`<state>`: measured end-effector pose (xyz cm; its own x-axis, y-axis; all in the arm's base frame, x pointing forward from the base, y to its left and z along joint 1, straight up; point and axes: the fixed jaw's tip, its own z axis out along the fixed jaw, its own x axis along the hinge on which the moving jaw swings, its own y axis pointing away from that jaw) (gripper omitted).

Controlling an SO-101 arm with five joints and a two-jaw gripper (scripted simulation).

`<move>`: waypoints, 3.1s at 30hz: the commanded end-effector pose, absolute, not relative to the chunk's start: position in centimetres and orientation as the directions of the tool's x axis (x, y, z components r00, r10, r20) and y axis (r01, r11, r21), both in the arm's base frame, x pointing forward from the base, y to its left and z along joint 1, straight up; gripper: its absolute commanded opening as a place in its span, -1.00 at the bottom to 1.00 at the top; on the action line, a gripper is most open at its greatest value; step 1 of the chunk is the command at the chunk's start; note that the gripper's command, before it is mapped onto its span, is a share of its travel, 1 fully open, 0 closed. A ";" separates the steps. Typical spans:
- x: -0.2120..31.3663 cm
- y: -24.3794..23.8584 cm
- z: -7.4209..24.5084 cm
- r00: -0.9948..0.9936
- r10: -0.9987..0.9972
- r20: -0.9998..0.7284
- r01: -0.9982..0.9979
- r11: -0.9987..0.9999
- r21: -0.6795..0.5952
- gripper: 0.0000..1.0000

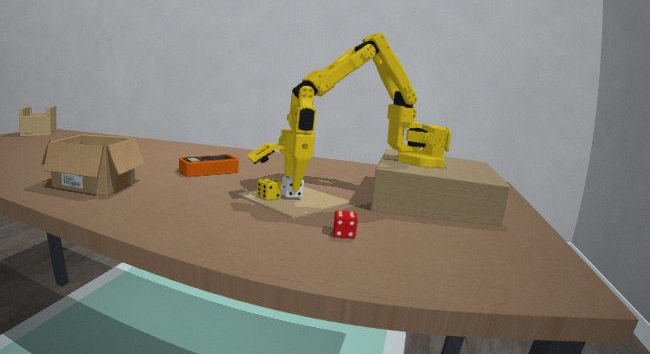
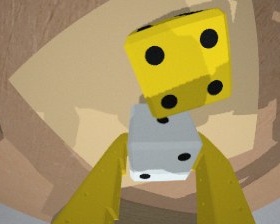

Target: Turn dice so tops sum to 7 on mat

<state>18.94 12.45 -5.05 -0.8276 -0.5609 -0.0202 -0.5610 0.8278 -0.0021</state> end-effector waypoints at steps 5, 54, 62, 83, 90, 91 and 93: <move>18.4 12.4 -5.7 -0.827 -0.562 0.003 -0.562 0.827 0.000 -1.00; 18.4 12.4 -5.9 -0.827 -0.562 0.002 -0.562 0.827 0.000 -0.47; 18.4 12.4 -5.9 -0.827 -0.562 0.002 -0.562 0.827 0.000 -0.33; 18.5 12.5 -4.3 -0.827 -0.562 0.002 -0.562 0.827 0.000 -0.29; 18.6 12.5 -2.5 -0.827 -0.562 0.002 -0.562 0.827 0.000 -0.29; 18.6 12.5 -2.2 -0.827 -0.562 0.002 -0.562 0.827 0.000 -0.29; 18.6 12.5 -1.5 -0.827 -0.562 0.002 -0.562 0.827 0.000 -0.29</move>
